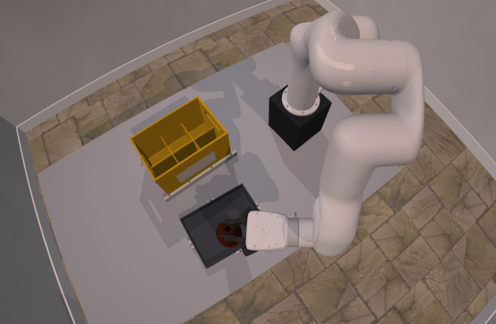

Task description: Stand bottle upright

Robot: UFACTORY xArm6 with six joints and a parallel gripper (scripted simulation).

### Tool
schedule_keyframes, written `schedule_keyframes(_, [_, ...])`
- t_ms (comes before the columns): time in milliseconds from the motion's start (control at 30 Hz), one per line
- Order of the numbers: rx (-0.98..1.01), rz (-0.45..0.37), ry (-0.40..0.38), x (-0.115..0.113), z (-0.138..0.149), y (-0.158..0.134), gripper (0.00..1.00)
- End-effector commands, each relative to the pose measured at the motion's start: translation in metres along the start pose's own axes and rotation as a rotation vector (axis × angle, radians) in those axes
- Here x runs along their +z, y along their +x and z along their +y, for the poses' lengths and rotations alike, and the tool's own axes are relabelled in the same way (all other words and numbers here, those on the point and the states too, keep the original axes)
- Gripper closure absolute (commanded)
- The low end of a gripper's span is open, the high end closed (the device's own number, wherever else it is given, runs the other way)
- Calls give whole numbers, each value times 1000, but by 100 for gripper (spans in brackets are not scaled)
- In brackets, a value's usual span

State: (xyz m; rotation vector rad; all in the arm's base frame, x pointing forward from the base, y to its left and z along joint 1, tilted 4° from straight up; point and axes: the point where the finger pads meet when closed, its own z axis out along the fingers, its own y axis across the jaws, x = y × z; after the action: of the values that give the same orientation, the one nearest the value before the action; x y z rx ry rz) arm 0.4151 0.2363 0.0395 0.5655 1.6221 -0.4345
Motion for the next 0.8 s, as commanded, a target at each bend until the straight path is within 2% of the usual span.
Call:
schedule_keyframes(0, [4, 0, -1, 1, 0, -1, 100])
schedule_keyframes(767, [4, 0, -1, 6, -9, -2, 100])
